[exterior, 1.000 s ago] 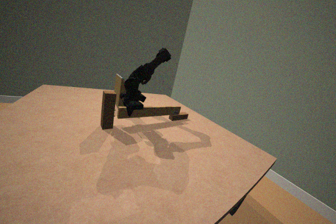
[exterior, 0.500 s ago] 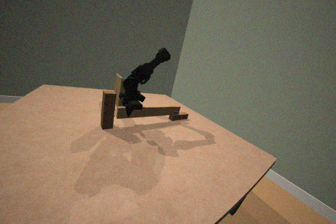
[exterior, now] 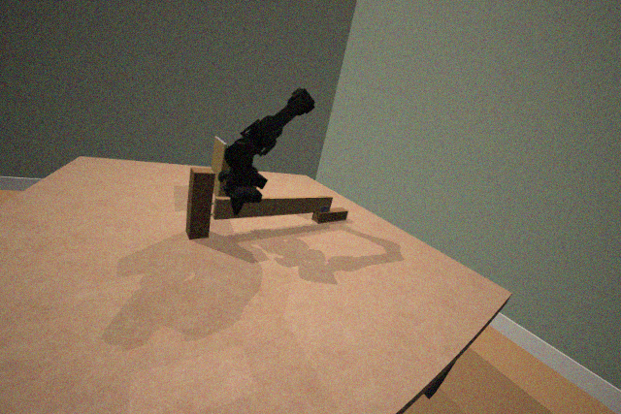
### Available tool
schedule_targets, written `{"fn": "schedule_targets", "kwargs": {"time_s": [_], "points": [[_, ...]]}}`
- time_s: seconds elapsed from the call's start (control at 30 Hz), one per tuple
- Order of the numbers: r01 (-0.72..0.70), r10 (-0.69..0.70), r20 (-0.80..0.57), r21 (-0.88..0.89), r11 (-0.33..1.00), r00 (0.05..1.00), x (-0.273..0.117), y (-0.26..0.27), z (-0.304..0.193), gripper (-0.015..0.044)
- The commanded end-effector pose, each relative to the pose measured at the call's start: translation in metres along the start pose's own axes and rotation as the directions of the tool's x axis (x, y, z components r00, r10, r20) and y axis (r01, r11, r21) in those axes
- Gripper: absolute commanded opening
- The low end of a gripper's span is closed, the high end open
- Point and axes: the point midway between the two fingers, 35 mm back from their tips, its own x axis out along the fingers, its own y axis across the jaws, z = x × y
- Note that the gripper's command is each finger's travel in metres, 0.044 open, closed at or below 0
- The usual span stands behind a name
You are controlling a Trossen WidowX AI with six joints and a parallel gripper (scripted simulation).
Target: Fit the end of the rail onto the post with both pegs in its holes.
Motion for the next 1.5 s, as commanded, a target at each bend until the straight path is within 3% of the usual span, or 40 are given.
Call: {"fn": "schedule_targets", "kwargs": {"time_s": [0.0,1.47], "points": [[0.007,-0.007,-0.004,0.001,1.0,1.0,-0.002,-0.001,-0.004,0.0],[0.007,-0.007,-0.005,0.001,1.0,1.0,-0.003,-0.001,-0.017,0.0]]}}
